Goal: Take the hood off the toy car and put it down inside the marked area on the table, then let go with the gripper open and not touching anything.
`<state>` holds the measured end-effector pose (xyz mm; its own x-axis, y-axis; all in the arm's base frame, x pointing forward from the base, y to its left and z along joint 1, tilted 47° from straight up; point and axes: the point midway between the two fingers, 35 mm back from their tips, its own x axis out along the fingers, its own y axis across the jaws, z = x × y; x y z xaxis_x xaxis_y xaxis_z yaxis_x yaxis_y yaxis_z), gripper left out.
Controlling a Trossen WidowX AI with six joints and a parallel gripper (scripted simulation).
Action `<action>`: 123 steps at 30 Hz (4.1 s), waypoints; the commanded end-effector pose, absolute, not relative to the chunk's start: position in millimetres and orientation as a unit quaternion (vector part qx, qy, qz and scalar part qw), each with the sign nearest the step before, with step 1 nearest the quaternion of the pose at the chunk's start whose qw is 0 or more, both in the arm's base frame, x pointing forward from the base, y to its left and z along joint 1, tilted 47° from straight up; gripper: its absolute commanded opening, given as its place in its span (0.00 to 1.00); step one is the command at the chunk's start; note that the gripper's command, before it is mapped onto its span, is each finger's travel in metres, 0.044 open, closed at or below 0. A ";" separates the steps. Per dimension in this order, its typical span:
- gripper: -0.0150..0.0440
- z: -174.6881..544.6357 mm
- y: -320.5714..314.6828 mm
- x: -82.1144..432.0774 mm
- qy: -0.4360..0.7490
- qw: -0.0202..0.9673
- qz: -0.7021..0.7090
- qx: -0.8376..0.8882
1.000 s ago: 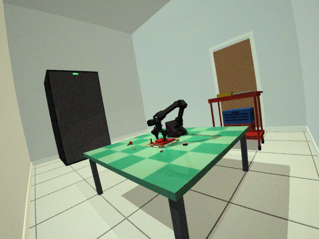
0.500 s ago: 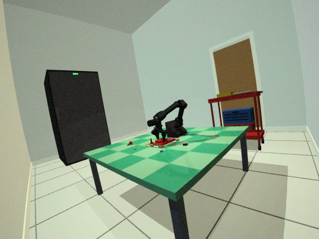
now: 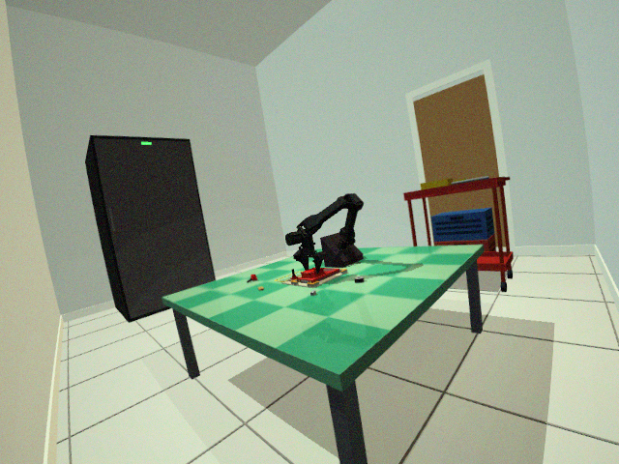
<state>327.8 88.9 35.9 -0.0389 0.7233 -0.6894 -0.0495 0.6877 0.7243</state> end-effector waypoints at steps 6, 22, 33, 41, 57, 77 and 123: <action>0.25 40.5 83.7 328.6 0.654 0.645 0.300 0.256; 0.25 47.6 76.0 329.0 0.654 0.645 0.300 0.256; 0.25 52.5 70.8 329.1 0.655 0.645 0.300 0.256; 0.25 68.9 52.7 330.9 0.655 0.645 0.299 0.255; 0.25 49.9 9.0 337.4 0.656 0.648 0.292 0.255; 0.25 -30.3 -76.4 326.3 0.657 0.649 0.291 0.251; 0.25 -79.5 -86.3 313.4 0.656 0.648 0.296 0.252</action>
<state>313.6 -88.9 -77.1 -0.0368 0.7099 -0.7033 -0.0592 0.7010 0.7107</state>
